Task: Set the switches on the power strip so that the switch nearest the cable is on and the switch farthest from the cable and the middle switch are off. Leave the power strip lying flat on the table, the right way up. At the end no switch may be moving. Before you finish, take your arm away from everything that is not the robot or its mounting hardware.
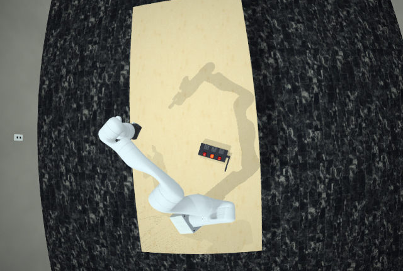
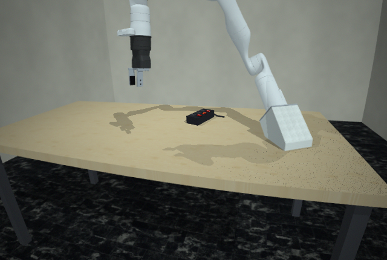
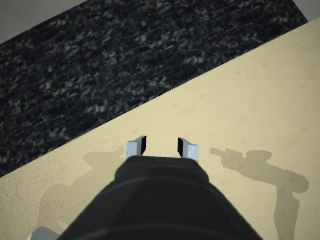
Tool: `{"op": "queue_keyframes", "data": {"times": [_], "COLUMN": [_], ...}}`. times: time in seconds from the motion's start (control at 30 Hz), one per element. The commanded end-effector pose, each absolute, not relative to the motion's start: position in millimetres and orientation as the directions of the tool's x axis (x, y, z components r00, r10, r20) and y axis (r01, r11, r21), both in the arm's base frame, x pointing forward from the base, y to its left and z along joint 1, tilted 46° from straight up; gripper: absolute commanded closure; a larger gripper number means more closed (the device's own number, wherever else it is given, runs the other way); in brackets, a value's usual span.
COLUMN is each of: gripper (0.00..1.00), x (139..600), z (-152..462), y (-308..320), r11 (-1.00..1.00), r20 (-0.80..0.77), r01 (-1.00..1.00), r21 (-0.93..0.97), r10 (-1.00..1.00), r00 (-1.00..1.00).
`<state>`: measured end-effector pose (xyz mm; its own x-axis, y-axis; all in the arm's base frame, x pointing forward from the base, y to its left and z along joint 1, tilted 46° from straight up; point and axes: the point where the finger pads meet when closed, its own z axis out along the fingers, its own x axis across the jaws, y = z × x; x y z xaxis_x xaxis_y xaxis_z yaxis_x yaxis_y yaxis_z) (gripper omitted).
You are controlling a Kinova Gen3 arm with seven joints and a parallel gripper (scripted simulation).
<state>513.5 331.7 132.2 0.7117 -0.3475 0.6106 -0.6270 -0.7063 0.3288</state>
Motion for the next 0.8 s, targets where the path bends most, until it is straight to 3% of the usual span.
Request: {"op": "queue_keyframes", "data": {"times": [0.0,0.17,0.43,0.77], "gripper": [0.00,0.00,0.00,0.00], "x": [509,507,487,443], "z": [142,147,169,184], "y": [304,268,169,75], "r11": [-0.666,-0.604,-0.365,-0.090], "r20": [0.646,0.673,0.693,0.628], "r01": [-0.709,-0.780,-0.927,-0.948], "r21": [0.233,0.165,-0.081,-0.306], "r10": [-0.439,-0.509,-0.689,-0.767], "r00": [0.625,0.536,0.211,-0.130]}}
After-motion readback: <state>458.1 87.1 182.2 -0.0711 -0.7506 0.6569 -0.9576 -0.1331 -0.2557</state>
